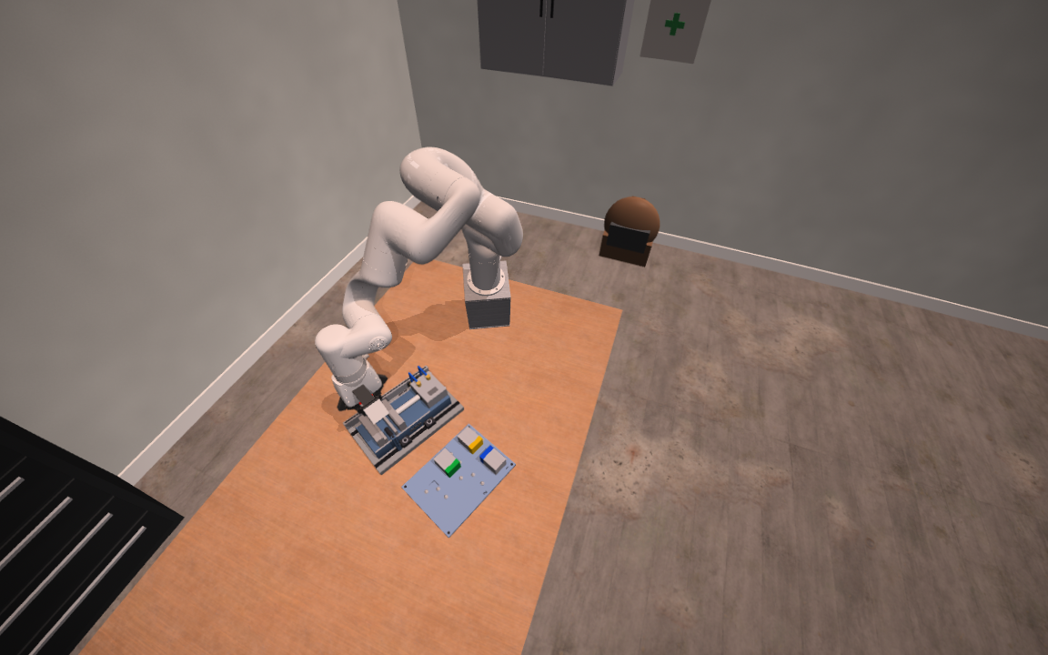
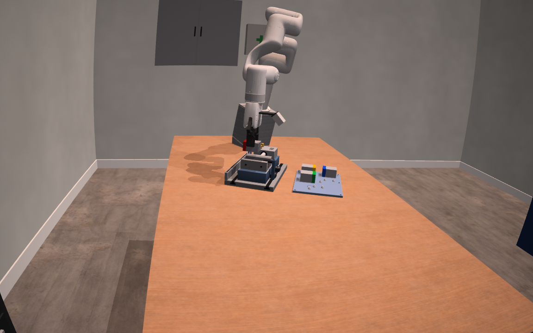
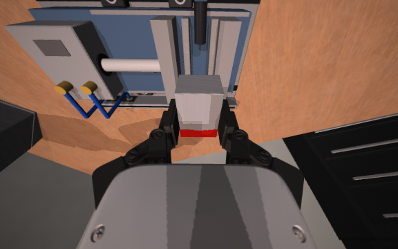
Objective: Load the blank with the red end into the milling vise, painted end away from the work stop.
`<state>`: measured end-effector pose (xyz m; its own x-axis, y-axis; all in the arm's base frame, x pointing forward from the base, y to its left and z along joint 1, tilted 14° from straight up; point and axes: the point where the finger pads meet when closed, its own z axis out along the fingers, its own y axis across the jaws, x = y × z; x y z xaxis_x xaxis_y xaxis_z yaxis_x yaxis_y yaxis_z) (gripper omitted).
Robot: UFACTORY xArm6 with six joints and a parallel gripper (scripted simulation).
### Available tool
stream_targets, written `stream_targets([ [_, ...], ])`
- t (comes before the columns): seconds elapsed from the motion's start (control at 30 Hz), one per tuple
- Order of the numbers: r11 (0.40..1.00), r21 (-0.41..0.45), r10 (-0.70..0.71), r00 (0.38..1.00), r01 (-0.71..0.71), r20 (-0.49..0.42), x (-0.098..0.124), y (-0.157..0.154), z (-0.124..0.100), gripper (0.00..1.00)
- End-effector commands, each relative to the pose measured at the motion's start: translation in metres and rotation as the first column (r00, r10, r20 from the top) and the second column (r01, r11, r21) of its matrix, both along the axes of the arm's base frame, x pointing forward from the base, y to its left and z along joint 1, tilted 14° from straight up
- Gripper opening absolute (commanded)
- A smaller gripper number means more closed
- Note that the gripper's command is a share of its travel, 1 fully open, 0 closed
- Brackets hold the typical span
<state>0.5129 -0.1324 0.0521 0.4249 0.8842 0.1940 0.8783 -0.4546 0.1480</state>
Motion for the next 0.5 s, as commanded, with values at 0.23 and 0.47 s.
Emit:
stream_targets([
  [0.23, 1.000, -0.001, 0.000, 1.000, 0.000, 0.004, 0.0021, 0.0031, 0.0025, 0.00],
  [0.47, 1.000, -0.001, 0.000, 1.000, 0.000, 0.004, 0.0027, 0.0068, 0.0031, 0.00],
])
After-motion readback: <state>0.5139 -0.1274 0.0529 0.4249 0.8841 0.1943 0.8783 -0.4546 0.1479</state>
